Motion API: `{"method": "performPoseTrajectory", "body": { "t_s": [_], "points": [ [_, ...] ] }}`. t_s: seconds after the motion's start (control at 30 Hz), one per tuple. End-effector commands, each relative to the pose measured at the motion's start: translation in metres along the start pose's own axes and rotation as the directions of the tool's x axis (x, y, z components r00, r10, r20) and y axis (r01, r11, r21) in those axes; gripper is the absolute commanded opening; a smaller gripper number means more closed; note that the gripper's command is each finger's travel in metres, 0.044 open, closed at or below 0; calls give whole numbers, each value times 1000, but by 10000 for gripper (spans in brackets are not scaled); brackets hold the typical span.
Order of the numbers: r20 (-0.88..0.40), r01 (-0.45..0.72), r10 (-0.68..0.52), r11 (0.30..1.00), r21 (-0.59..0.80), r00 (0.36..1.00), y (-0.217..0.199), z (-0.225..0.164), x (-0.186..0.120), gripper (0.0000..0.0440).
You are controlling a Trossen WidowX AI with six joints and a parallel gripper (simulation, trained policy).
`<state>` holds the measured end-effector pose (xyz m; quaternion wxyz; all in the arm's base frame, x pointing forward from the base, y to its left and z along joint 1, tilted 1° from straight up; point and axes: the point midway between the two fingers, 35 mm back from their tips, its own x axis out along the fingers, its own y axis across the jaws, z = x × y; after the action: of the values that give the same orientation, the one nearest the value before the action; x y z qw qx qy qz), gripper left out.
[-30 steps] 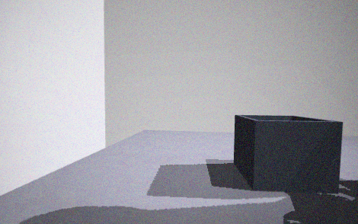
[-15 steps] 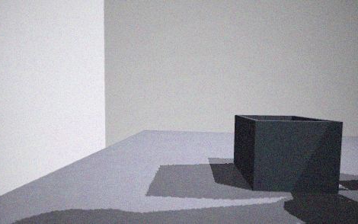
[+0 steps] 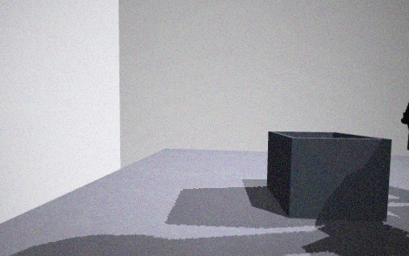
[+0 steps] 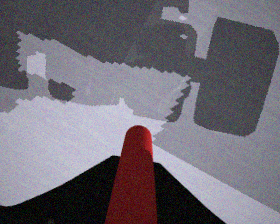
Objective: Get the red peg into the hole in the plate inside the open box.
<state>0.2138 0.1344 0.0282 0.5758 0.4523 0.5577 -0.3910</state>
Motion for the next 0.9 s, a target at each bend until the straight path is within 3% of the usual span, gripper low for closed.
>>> {"method": "performPoseTrajectory", "body": {
  "t_s": [0.0,0.43,0.87],
  "points": [
    [-15,-51,51,999,15,999,12,0,-17,0],
    [6,-174,174,985,20,985,41,23,-71,0],
    [75,-192,188,980,47,979,48,69,-112,0]
  ]
}}
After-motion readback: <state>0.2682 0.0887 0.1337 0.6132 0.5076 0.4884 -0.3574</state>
